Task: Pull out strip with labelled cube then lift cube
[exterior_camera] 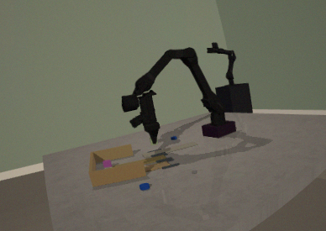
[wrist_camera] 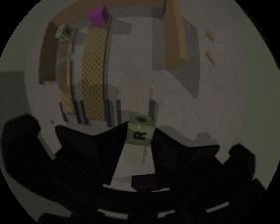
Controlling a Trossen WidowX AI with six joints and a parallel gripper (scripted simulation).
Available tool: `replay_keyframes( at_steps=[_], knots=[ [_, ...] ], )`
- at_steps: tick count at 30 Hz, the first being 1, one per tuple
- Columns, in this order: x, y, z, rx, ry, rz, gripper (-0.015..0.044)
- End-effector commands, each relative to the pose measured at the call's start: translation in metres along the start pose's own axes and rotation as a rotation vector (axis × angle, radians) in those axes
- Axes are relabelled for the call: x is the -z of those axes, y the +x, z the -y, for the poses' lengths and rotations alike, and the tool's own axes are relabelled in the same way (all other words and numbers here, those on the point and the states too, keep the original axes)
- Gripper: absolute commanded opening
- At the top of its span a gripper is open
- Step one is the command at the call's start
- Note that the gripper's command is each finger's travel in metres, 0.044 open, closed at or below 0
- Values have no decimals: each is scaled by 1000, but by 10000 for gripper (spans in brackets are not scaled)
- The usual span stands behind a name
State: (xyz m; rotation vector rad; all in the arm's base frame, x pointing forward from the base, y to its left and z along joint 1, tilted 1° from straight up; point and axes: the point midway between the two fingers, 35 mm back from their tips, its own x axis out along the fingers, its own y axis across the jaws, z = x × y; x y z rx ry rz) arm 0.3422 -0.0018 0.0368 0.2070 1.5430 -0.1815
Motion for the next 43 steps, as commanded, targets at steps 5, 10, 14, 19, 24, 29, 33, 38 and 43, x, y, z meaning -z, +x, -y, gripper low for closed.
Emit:
replay_keyframes(
  at_steps=[5,10,14,19,24,29,33,38,43],
  knots=[
    [16,-8,4,0,-5,-1,0],
    [32,-8,8,0,-5,-2,0],
    [37,-9,9,0,-5,-2,0],
    [37,-35,9,0,-5,-2,0],
    [37,-44,9,0,-5,-2,0],
    [37,-44,9,0,-5,-2,0],
    [37,-44,9,0,-5,-2,0],
    [37,-44,9,0,-5,-2,0],
    [37,-44,9,0,-5,-2,0]
  ],
)
